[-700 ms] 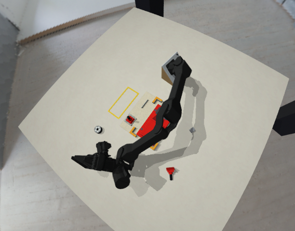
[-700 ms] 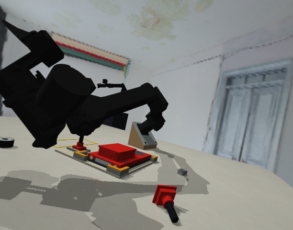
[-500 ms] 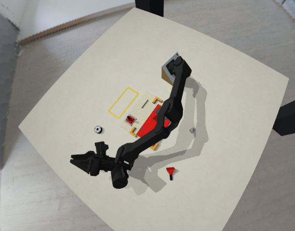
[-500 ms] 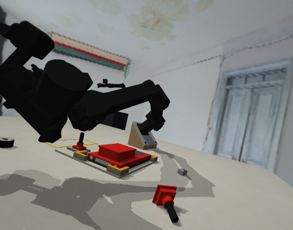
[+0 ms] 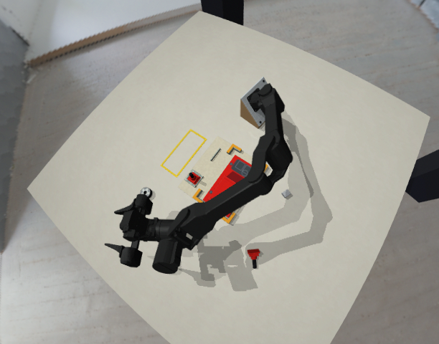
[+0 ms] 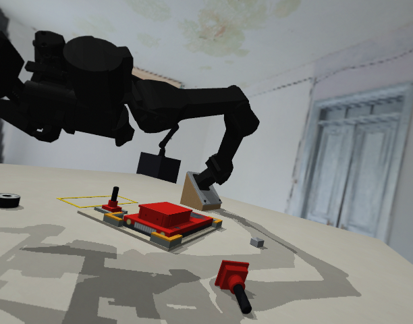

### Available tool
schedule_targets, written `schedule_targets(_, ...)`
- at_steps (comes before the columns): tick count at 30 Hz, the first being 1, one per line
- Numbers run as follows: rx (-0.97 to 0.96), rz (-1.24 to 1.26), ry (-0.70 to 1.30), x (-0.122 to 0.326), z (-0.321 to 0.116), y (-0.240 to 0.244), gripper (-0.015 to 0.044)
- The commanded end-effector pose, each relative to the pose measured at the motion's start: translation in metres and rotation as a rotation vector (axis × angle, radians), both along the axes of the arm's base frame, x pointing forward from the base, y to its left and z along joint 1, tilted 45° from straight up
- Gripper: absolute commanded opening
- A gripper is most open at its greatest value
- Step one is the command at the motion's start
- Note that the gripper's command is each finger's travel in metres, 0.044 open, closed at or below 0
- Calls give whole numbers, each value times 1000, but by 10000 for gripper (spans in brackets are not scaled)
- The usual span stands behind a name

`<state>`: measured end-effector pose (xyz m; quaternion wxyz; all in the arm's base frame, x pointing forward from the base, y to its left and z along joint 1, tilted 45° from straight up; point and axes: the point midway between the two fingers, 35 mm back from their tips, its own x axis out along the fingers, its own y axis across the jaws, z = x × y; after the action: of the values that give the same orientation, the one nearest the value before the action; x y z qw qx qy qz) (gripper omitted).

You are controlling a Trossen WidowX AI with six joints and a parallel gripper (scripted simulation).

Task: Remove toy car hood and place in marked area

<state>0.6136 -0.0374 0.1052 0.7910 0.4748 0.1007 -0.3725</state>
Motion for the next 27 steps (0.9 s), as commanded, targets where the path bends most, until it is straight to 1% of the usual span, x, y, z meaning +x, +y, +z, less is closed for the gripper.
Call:
schedule_targets(1, -49, 416, 374, -46, -20, 19, 440)
schedule_targets(7, -20, 864, 625, -111, -28, 41, 440)
schedule_targets(13, 44, 1183, 700, -163, -22, 60, 440)
schedule_targets(19, 144, 1512, 670, -221, -3, 82, 440)
schedule_targets(24, 244, 1761, 540, -268, 25, 102, 440)
schedule_targets(27, 278, 1833, 473, -284, 36, 108, 440)
